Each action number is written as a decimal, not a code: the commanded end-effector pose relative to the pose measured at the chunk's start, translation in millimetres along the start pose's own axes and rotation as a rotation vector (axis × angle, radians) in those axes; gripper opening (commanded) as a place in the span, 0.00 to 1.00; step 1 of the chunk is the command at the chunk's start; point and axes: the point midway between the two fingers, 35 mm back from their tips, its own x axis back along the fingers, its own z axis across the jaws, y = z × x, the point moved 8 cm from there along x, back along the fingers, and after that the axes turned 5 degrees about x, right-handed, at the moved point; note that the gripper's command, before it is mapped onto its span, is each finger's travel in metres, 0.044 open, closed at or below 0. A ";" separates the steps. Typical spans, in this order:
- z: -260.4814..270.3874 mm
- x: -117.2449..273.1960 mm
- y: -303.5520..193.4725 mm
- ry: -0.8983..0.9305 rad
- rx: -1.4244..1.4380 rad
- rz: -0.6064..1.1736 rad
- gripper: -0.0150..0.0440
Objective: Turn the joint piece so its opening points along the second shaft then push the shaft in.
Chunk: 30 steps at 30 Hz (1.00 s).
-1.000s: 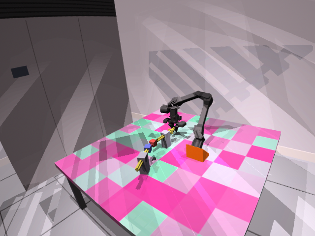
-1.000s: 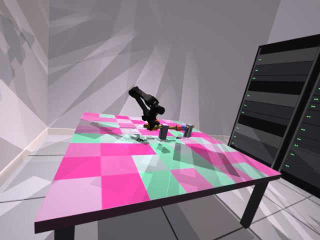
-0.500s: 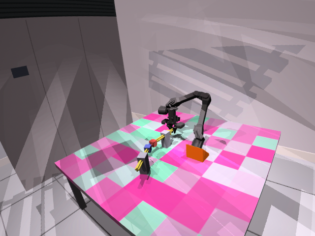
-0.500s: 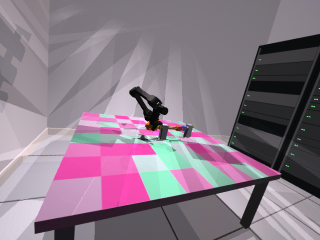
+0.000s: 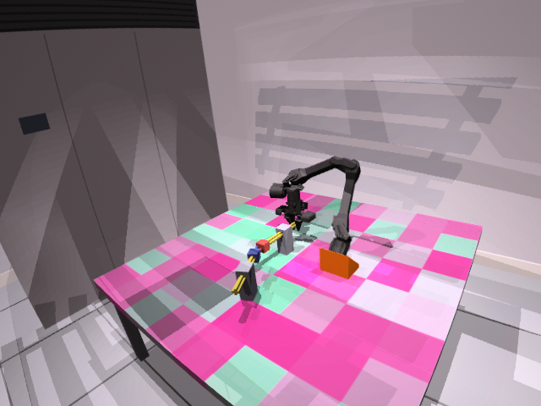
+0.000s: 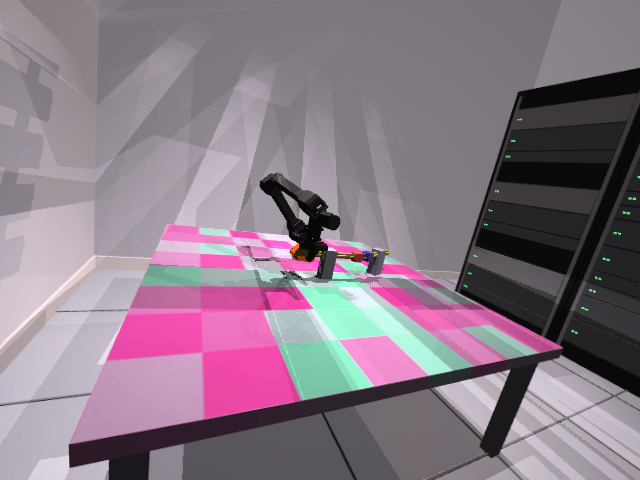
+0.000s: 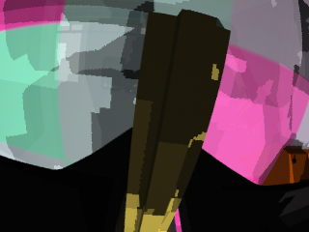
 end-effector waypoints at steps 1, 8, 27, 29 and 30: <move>0.1 0.3 0.2 0.002 -0.001 0.000 0.25; 0.1 0.3 0.2 0.002 -0.001 0.000 0.37; 0.1 0.3 0.2 0.002 -0.001 0.000 0.99; 0.1 0.3 0.2 0.002 -0.001 0.000 1.00; 0.1 0.3 0.2 0.002 -0.001 0.000 1.00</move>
